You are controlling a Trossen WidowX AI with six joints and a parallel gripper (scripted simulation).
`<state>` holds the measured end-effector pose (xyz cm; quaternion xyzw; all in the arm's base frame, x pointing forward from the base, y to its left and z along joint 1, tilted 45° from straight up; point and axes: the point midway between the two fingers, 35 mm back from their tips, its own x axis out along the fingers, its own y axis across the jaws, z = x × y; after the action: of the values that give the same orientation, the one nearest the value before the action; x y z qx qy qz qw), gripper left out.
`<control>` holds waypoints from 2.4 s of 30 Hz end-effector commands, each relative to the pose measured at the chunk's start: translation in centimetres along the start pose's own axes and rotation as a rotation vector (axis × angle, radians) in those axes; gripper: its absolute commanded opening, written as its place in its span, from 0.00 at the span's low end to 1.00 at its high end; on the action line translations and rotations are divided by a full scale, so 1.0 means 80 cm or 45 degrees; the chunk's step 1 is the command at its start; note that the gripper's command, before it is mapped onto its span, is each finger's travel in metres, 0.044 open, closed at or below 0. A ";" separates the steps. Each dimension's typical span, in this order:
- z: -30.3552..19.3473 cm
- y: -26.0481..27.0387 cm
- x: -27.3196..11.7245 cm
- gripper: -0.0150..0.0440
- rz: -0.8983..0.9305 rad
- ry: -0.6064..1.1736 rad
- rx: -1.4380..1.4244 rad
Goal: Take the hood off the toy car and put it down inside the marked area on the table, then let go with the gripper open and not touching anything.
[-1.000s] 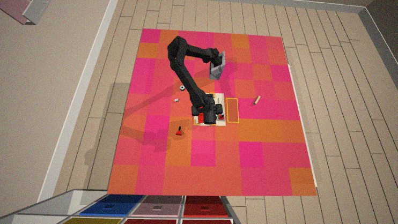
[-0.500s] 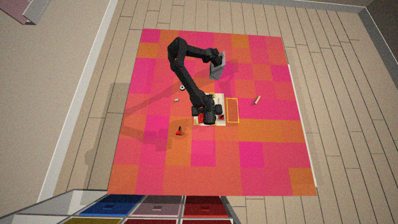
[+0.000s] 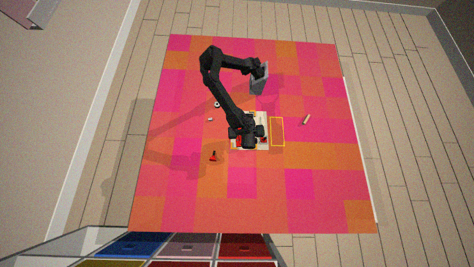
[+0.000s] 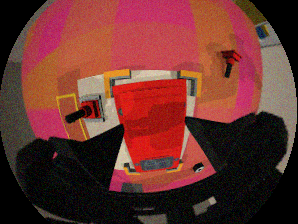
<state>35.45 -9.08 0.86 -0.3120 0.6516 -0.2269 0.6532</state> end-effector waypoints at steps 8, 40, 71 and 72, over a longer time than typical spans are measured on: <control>0.000 0.000 0.000 0.81 0.000 0.000 0.000; 0.001 0.001 -0.020 0.25 0.002 0.000 -0.001; 0.001 0.001 -0.091 0.25 0.005 -0.001 -0.002; 0.001 0.001 -0.091 0.25 0.005 -0.001 -0.002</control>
<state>35.03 -4.34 5.09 -0.3174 0.6558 -0.2226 0.6478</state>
